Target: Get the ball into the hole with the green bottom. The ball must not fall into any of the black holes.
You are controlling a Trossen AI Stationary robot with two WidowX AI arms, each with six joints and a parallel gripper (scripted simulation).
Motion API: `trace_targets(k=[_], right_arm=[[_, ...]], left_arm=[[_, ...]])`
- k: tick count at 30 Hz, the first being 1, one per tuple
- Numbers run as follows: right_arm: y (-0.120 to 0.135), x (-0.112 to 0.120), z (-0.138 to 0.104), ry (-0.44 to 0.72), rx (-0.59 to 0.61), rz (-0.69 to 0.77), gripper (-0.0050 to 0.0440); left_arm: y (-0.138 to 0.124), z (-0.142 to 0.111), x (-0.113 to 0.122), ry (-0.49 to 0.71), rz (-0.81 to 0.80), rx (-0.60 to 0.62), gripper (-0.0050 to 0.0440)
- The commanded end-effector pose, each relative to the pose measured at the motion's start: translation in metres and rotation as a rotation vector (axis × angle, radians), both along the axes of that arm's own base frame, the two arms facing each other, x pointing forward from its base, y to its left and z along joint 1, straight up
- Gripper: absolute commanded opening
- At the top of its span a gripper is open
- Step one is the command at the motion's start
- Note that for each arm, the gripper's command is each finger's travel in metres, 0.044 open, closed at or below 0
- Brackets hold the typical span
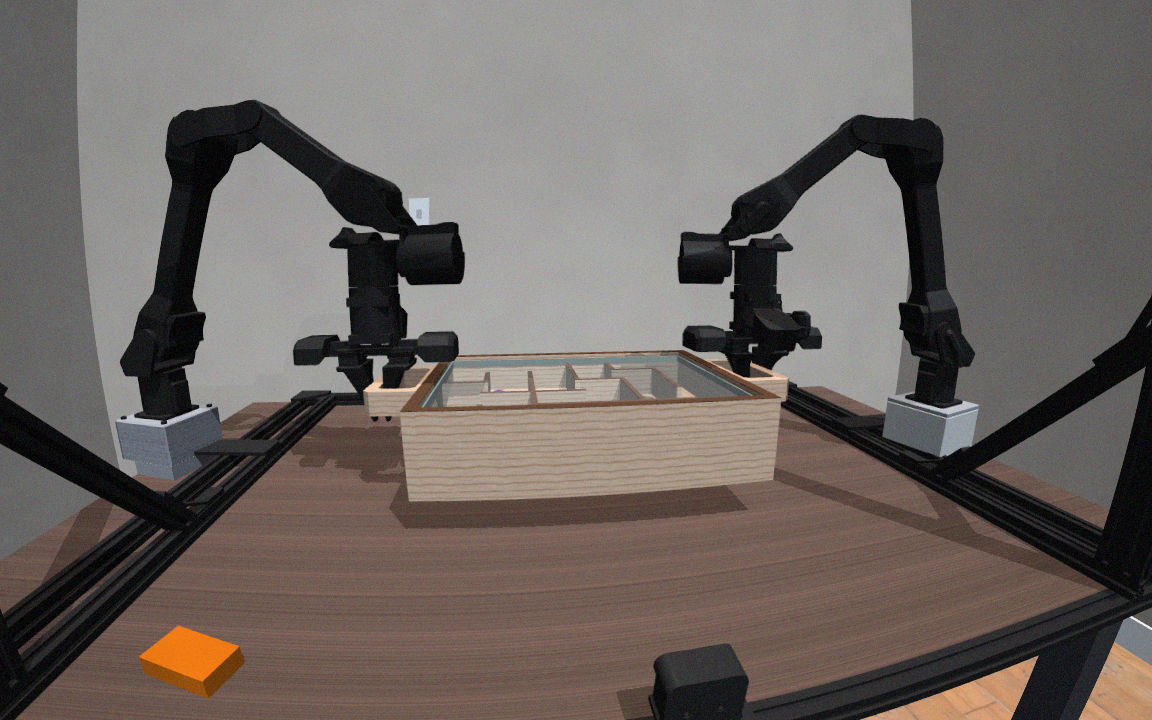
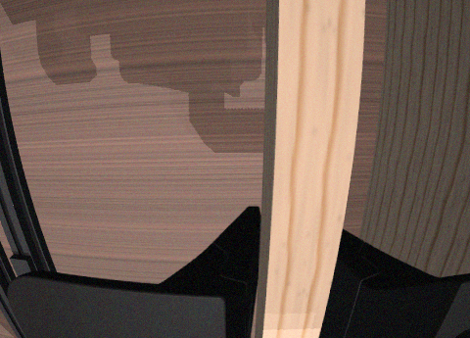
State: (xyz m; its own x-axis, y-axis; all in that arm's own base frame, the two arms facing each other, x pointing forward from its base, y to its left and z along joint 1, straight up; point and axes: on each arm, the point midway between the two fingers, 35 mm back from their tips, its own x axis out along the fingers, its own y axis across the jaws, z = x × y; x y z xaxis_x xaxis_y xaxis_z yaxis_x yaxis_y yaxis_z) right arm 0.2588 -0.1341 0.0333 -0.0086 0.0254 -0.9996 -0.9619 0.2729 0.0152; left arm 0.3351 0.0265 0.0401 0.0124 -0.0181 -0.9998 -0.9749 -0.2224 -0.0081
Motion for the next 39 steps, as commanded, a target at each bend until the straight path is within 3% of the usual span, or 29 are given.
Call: trace_targets(k=[1,17,26,39], right_arm=[[-0.003,0.003,0.007,0.005,0.025,-0.002,0.002],[0.001,0.003,-0.001,-0.008,-0.072,-0.001,0.002],[0.0,0.002,-0.008,-0.043,-0.041,-0.002,0.002],[-0.003,0.003,0.006,0.003,0.025,-0.002,0.002]], left_arm=[[0.0,-0.003,-0.004,-0.023,-0.002,-0.019,0.002],[-0.003,0.004,-0.002,0.034,-0.002,0.06,0.002],[-0.001,0.011,-0.001,0.05,-0.002,0.015,0.002],[0.0,-0.003,-0.004,-0.022,-0.002,-0.021,0.002]])
